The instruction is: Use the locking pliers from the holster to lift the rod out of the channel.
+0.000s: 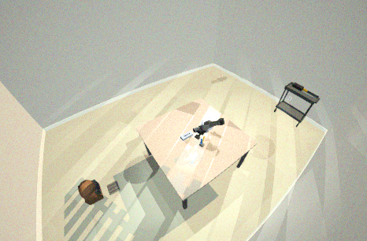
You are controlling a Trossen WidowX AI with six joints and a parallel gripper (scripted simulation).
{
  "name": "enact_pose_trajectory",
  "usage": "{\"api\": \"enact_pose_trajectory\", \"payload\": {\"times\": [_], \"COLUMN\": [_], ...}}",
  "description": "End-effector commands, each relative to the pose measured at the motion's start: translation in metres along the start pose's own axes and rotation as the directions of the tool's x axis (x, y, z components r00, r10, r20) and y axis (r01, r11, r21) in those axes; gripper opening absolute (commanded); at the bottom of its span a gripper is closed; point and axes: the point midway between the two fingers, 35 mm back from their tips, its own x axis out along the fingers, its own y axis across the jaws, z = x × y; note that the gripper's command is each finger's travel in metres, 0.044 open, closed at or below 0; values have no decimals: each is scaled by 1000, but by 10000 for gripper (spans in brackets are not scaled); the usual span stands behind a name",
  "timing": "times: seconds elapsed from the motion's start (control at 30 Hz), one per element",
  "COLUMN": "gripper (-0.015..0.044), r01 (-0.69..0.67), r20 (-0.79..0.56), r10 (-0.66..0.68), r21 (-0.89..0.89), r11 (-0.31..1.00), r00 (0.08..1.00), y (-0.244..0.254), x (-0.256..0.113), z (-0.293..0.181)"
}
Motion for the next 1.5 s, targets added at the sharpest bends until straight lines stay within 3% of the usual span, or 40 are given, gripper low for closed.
{"api": "enact_pose_trajectory", "payload": {"times": [0.0,0.3,1.47], "gripper": [440,440,427], "r01": [-4,-5,-6], "r20": [-1,-3,-4], "r10": [5,5,6], "r21": [4,4,4], "r11": [1000,1000,1000], "r00": [1000,1000,1000], "y": [0,1,1], "x": [0,0,30], "z": [-7,-42,-42]}}
